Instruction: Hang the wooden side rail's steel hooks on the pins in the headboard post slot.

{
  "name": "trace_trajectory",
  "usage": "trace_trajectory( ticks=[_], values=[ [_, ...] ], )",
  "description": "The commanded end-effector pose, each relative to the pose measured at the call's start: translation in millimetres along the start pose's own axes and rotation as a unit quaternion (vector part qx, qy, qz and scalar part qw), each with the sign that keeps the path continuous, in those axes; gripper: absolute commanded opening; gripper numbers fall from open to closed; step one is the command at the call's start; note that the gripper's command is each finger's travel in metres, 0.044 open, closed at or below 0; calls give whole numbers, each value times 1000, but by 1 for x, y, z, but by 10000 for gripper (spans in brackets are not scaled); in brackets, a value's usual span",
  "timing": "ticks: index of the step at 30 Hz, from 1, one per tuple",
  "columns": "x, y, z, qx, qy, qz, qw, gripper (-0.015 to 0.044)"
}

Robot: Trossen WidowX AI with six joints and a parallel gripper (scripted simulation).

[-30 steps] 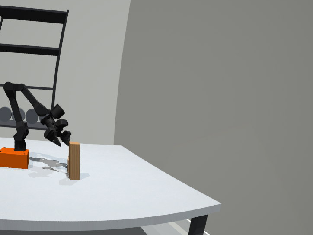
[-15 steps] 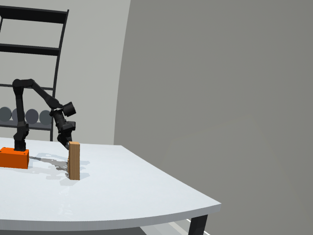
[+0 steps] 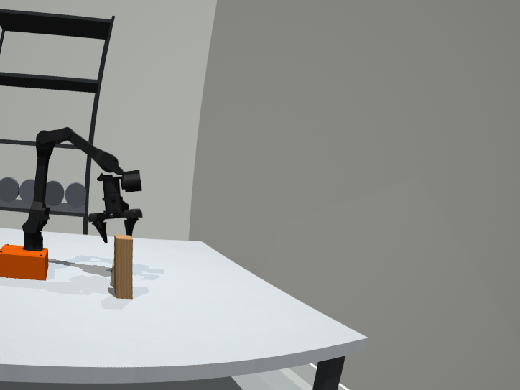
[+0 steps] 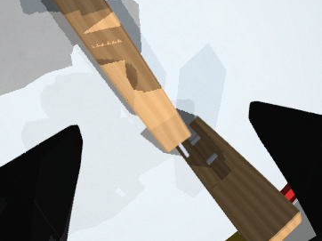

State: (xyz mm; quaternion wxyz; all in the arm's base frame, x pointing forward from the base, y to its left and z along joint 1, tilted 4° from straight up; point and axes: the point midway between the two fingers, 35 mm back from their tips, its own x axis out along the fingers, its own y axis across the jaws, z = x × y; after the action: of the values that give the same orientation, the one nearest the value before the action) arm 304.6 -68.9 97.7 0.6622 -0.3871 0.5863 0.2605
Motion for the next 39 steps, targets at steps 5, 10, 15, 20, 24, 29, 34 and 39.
trace_trajectory(
  ticks=[5,10,15,20,24,29,34,39],
  values=[
    [-11,1,19,-226,-56,101,967,440],
    [-11,1,19,-226,-56,101,967,440],
    [-11,1,19,-226,-56,101,967,440],
    [21,8,21,-226,-56,101,967,440],
    [23,9,22,-226,-56,101,967,440],
    [36,12,22,-226,-56,101,967,440],
    [38,12,22,-226,-56,101,967,440],
    [42,13,23,-226,-56,101,967,440]
  ],
)
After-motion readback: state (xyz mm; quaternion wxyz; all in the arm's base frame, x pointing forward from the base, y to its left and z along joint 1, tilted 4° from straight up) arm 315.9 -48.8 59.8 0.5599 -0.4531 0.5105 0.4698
